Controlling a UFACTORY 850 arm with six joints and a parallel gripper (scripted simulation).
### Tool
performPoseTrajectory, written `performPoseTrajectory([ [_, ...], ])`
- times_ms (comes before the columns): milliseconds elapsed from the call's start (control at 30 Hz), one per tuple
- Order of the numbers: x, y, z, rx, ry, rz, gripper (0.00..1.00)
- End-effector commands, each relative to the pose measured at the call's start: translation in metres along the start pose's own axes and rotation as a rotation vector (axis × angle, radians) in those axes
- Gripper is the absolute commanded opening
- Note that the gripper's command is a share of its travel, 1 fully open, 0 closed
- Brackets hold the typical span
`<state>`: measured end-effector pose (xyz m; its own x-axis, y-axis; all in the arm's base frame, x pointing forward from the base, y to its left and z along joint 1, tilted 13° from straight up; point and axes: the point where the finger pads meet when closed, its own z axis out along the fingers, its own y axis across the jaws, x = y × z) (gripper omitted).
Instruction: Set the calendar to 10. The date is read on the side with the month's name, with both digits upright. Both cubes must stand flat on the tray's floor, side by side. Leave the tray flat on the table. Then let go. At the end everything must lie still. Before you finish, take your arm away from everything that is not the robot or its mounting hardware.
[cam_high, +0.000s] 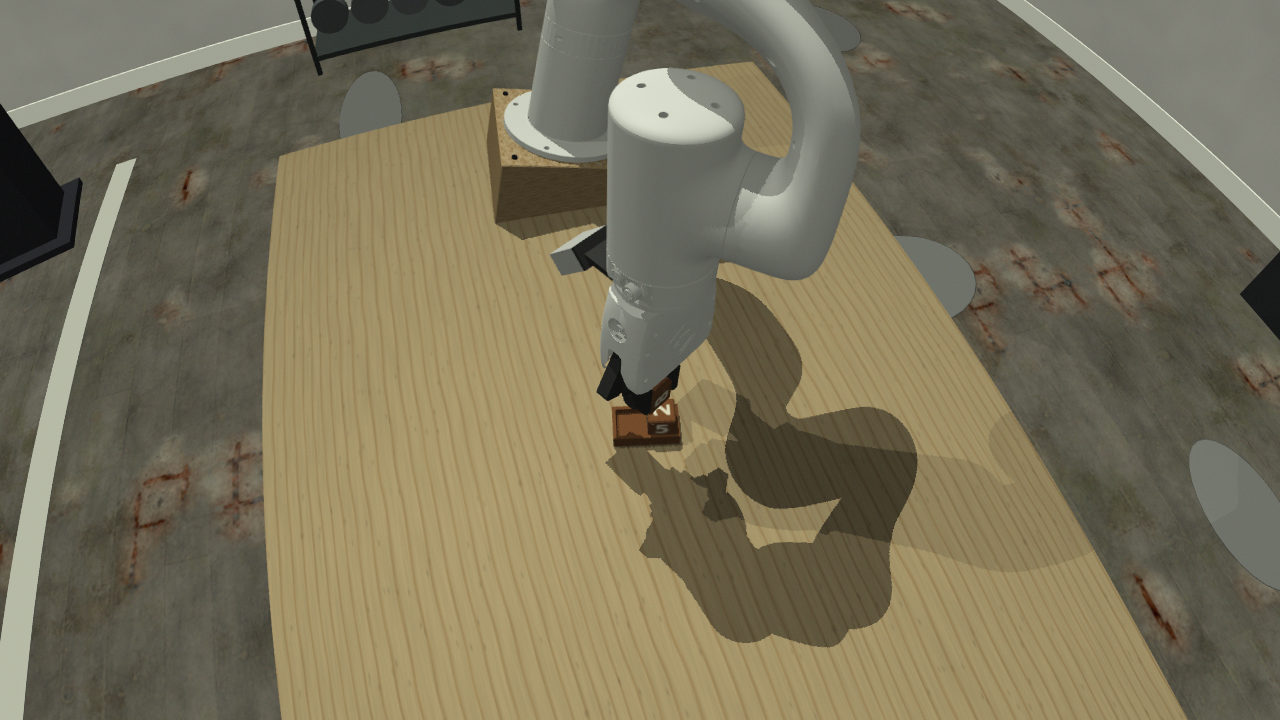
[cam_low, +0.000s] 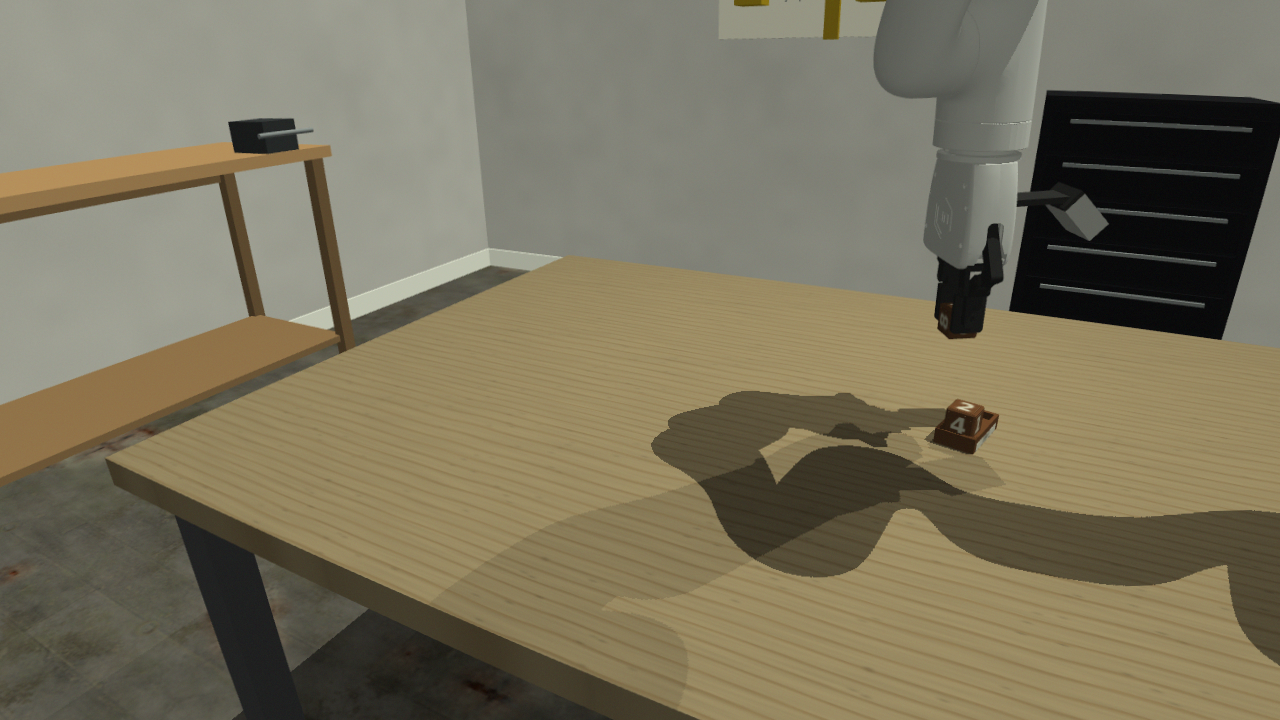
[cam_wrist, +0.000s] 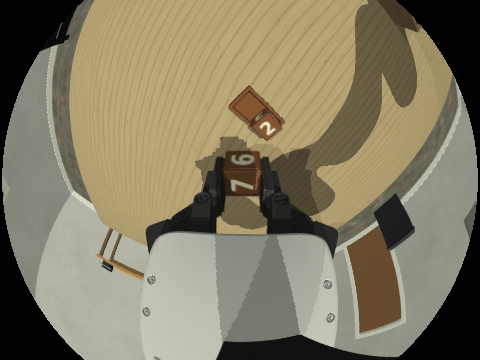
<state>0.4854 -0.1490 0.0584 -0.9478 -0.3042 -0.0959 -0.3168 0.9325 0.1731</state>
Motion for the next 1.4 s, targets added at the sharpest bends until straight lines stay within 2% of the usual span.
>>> performPoseTrajectory([
  [0, 0.006, 0.001, -0.001, -0.006, -0.032, -0.171, 0.27],
  [233, 0.014, 0.003, -0.002, -0.003, -0.032, -0.376, 0.27],
  [333, 0.015, 0.003, -0.002, -0.002, -0.032, -0.397, 0.27],
  [433, 0.02, 0.004, -0.002, 0.0, -0.031, -0.531, 0.27],
  [733, 0.029, 0.007, -0.003, 0.004, -0.03, -0.754, 0.27],
  [1367, 0.031, 0.007, -0.003, 0.004, -0.03, -0.802, 0.27],
])
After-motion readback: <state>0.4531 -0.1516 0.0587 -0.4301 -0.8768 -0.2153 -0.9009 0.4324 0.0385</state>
